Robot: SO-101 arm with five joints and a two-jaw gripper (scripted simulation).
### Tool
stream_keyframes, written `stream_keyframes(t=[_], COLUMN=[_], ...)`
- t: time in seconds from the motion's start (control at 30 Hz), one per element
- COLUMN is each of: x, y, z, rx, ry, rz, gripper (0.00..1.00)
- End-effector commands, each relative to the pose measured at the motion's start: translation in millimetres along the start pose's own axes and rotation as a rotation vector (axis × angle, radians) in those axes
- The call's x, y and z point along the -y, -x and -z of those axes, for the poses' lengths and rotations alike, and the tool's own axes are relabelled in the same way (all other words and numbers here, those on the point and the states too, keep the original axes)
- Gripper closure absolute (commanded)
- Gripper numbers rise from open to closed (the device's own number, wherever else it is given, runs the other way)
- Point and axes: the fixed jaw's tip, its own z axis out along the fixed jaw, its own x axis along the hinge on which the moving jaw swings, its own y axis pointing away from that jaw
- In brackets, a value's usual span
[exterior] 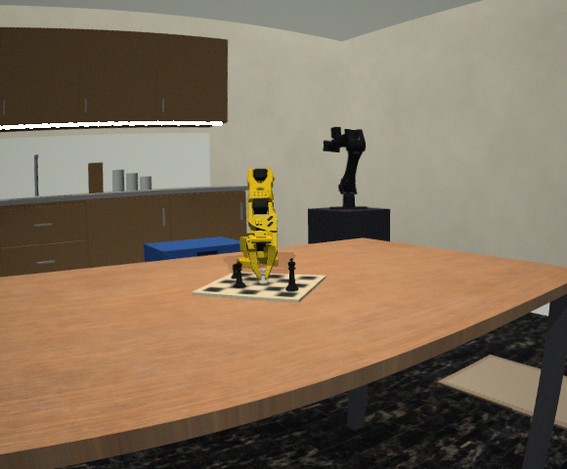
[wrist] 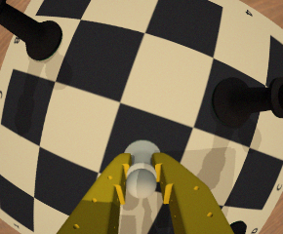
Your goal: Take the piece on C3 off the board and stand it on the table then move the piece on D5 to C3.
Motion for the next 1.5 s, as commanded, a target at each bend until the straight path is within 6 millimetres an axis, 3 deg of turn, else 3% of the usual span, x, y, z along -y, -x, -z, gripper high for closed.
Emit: stream_keyframes(t=[0.0, 1.17, 1.47], x=[2.1, 2.5, 4.2], y=[3.3, 4.6, 12.1], z=[1.8, 3.9, 16.8], rx=[0.011, 0.012, 0.012], ry=[-0.004, -0.005, -0.008], rz=[-0.013, -0.013, -0.013], gripper=[0.99, 1.00, 1.00])
